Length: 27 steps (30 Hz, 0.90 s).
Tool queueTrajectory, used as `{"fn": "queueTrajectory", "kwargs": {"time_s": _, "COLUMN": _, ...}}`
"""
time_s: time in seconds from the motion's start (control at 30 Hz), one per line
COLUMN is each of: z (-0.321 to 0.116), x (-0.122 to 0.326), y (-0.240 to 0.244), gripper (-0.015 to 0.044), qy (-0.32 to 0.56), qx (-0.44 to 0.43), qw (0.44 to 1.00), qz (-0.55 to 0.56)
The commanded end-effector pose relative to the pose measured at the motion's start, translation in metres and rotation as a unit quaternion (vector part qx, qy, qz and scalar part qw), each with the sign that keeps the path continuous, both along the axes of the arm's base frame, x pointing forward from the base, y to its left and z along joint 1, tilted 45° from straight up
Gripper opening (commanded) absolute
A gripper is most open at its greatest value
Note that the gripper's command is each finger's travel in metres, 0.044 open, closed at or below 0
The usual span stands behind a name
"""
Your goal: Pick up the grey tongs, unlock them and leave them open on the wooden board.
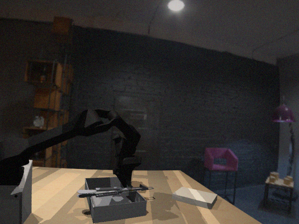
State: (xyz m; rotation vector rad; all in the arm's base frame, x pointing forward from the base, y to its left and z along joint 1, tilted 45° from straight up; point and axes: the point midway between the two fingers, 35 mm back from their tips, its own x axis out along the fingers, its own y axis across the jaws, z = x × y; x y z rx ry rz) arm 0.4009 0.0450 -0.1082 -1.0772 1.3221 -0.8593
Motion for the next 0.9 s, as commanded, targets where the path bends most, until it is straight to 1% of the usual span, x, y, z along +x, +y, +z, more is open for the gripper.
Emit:
{"fn": "queueTrajectory", "kwargs": {"time_s": 0.0, "z": -0.003, "x": 0.000, "y": -0.009, "gripper": 0.0260, "qy": 0.009, "qx": -0.006, "qw": 1.000, "qz": 0.002}}
{"fn": "queueTrajectory", "kwargs": {"time_s": 0.87, "z": -0.014, "x": 0.000, "y": -0.050, "gripper": 0.0260, "qy": 0.033, "qx": -0.021, "qw": 0.999, "qz": 0.000}}
